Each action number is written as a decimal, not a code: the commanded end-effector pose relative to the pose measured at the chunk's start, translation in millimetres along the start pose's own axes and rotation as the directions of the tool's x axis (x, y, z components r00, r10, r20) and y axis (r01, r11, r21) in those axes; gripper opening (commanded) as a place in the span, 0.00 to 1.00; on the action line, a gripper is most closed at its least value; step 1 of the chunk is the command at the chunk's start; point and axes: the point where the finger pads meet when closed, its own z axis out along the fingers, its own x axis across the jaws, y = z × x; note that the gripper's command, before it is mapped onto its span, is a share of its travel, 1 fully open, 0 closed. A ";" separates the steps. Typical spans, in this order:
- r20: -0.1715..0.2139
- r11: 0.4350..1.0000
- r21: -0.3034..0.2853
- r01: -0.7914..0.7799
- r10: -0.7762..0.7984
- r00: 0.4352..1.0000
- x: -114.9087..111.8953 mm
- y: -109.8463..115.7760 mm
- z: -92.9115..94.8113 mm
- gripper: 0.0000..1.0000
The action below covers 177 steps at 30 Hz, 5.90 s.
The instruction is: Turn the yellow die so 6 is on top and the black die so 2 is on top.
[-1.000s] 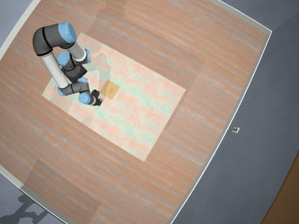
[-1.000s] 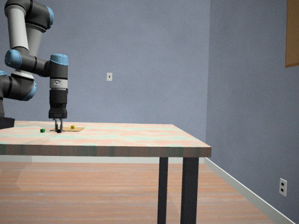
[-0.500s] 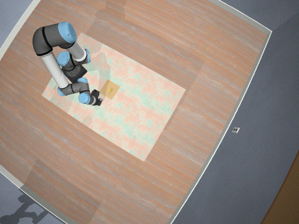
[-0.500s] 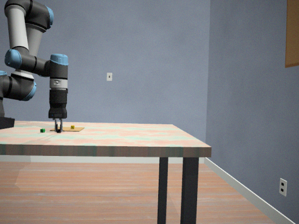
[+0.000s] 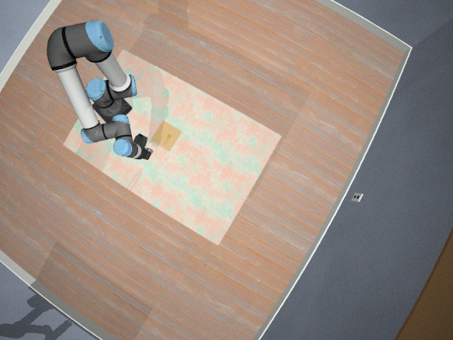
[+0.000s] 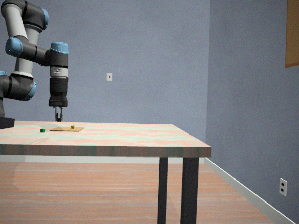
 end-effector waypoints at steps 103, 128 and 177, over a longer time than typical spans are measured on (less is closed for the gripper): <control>-0.001 -0.156 0.002 0.988 -0.988 -0.156 -5.5 -7.7 -40.8 0.34; -0.002 -0.612 0.001 0.791 -0.791 -0.612 4.4 -7.4 -38.9 0.34; -0.005 -0.543 -0.557 0.629 -0.754 -0.656 -0.4 -3.0 -35.3 0.34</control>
